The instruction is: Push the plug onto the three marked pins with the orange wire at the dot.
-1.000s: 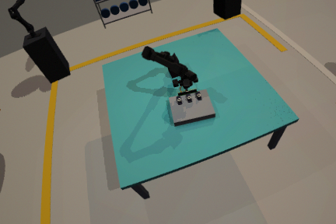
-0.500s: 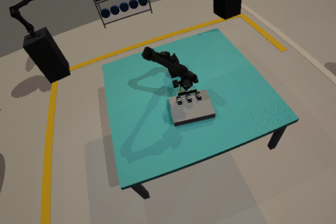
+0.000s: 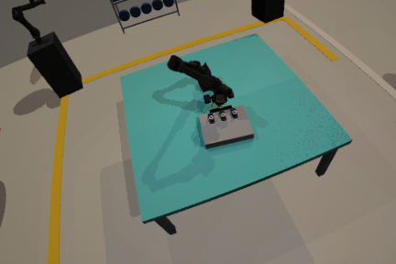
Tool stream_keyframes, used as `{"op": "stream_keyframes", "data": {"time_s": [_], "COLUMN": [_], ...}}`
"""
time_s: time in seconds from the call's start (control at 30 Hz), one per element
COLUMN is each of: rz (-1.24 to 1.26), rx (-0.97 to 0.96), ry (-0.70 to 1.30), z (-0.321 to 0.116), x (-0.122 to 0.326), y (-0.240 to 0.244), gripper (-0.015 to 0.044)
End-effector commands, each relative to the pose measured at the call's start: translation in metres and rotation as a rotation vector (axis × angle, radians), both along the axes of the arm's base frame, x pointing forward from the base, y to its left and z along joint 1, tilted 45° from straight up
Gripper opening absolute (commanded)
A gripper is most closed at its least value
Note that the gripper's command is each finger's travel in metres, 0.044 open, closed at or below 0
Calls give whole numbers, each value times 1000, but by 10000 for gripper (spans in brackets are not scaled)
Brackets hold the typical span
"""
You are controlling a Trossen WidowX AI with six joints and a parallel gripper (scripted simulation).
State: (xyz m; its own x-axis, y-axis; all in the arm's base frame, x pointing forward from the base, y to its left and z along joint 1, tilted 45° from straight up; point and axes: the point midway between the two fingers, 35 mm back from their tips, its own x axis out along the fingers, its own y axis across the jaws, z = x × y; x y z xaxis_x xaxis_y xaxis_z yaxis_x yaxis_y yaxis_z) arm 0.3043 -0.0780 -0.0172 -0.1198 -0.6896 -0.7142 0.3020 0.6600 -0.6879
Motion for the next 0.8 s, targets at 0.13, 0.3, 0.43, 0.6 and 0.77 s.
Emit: {"op": "stream_keyframes", "data": {"time_s": [0.13,0.3,0.43,0.6,0.77], "rz": [3,3,3,3,3], "rx": [1,1,1,1,1], "ry": [5,5,5,5,5], "z": [15,40,40,40,40], "x": [1,4,4,4,4], "y": [17,41,41,41,41], "gripper": [315,440,440,440,440]}}
